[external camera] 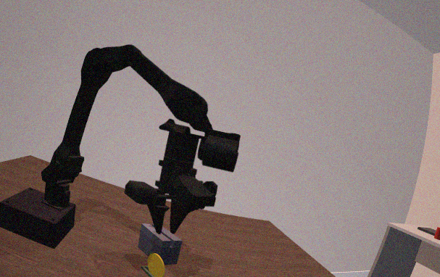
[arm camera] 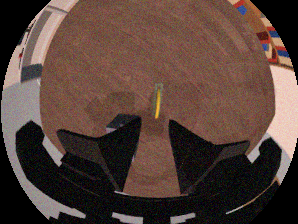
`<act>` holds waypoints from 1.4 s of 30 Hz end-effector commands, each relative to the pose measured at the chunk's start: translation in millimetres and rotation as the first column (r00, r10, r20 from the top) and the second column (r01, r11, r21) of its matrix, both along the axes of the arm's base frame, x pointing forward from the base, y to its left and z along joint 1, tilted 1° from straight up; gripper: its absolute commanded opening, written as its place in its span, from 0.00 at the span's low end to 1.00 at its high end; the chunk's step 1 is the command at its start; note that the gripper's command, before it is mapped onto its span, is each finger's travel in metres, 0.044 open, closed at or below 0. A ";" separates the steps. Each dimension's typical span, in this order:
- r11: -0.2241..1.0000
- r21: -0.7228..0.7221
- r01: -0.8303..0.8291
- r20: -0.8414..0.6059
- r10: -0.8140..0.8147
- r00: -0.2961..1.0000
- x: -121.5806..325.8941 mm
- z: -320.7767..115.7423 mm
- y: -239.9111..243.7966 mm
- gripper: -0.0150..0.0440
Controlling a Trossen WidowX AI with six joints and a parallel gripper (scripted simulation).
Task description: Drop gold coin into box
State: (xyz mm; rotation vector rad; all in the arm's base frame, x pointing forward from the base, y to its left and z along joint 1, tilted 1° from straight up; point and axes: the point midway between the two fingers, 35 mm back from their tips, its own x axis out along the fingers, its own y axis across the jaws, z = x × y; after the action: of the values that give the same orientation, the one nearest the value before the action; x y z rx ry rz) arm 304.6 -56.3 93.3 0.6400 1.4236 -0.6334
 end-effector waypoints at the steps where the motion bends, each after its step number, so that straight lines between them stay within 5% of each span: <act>1: 1.000 0.002 0.012 -0.034 -0.012 0.999 -5.7 -26.8 -1.3 0.53; 42: 1.000 0.000 0.016 -0.035 -0.016 0.999 -2.0 -81.5 -2.8 0.53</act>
State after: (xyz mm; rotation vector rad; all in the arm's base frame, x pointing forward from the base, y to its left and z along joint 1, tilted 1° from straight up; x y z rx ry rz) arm 307.4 -59.2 22.8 0.6446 1.4298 -0.6453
